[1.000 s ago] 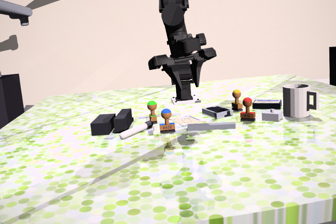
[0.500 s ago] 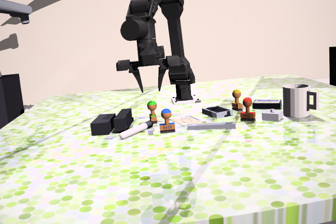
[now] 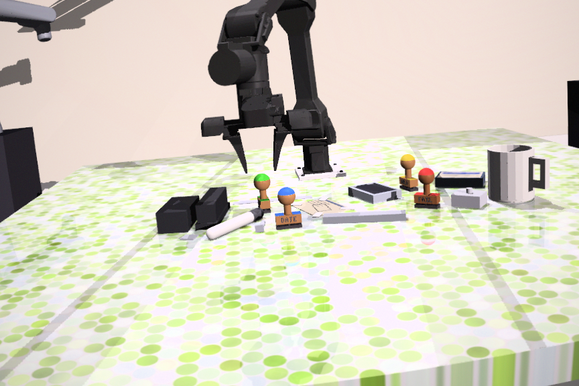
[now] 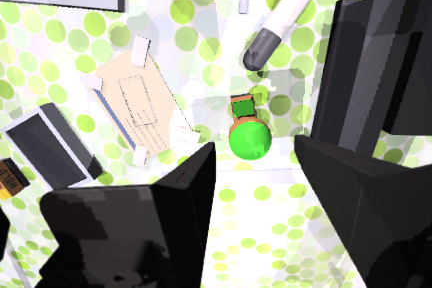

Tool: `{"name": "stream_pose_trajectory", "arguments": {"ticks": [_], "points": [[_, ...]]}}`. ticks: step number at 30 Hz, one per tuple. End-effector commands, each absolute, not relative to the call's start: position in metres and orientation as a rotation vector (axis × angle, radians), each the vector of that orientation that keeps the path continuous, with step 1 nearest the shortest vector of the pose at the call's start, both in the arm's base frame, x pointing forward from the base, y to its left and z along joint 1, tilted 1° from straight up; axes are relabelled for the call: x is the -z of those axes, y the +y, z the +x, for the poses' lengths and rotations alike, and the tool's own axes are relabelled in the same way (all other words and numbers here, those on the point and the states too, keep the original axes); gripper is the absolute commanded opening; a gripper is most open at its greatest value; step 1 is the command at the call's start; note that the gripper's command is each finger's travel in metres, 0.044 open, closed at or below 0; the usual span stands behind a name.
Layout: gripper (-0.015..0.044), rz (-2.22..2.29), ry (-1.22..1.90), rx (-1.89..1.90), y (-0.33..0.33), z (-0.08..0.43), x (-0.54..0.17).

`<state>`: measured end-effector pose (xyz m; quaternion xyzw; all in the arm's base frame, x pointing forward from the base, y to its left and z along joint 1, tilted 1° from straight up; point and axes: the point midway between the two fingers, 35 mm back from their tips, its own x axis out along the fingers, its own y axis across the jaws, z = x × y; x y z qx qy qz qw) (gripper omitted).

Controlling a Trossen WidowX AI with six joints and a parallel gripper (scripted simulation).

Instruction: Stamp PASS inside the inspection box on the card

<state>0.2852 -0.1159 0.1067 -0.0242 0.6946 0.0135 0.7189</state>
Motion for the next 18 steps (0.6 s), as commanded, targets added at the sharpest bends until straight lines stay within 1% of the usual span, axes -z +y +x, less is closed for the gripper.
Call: {"name": "stream_pose_trajectory", "arguments": {"ticks": [1, 18], "points": [[0.0229, -0.060, 1.538, -0.030, -0.117, 0.285, -0.101], [0.0229, -0.060, 1.539, -0.030, -0.117, 0.284, -0.073]]}}
